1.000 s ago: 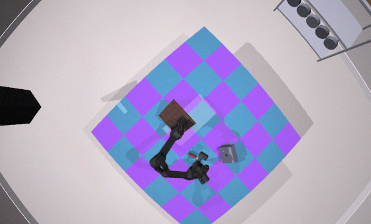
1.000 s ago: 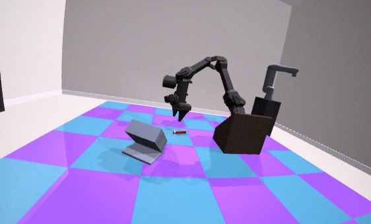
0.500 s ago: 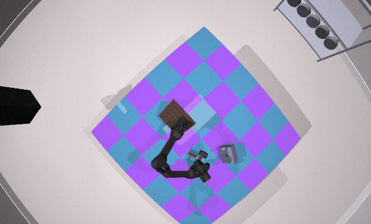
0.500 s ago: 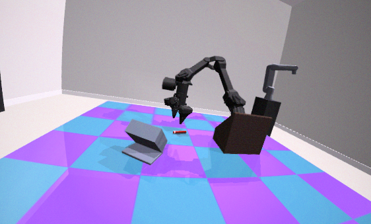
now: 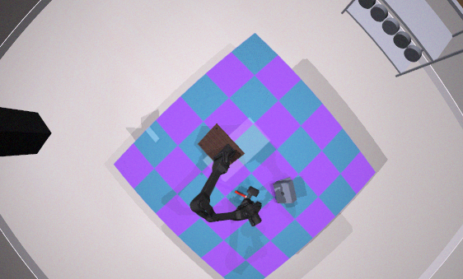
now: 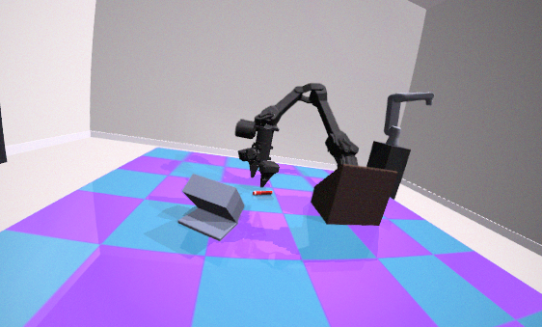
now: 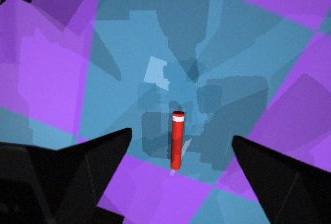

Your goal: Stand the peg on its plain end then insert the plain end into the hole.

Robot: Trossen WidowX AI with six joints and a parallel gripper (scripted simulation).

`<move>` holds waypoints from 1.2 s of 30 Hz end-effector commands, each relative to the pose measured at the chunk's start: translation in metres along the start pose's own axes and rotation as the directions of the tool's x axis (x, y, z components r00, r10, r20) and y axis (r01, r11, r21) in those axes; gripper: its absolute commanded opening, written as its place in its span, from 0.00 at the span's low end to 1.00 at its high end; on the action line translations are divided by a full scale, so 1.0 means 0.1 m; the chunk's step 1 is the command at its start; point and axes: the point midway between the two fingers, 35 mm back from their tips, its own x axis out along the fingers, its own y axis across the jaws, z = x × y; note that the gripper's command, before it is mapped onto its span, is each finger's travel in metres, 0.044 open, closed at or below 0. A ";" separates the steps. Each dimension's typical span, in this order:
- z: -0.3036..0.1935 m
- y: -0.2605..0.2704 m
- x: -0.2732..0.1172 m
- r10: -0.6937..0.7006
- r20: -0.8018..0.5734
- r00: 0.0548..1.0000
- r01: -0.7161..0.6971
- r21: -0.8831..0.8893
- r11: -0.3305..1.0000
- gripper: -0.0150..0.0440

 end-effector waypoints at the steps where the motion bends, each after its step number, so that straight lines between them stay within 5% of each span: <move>1: -0.01 0.02 0.09 0.005 -0.004 1.000 -0.005 -0.006 1.000 1.00; 26: -0.05 0.02 0.46 0.000 -0.006 1.000 0.000 -0.009 1.000 1.00; 36: -0.05 0.02 0.46 0.000 -0.006 1.000 0.000 -0.009 1.000 0.56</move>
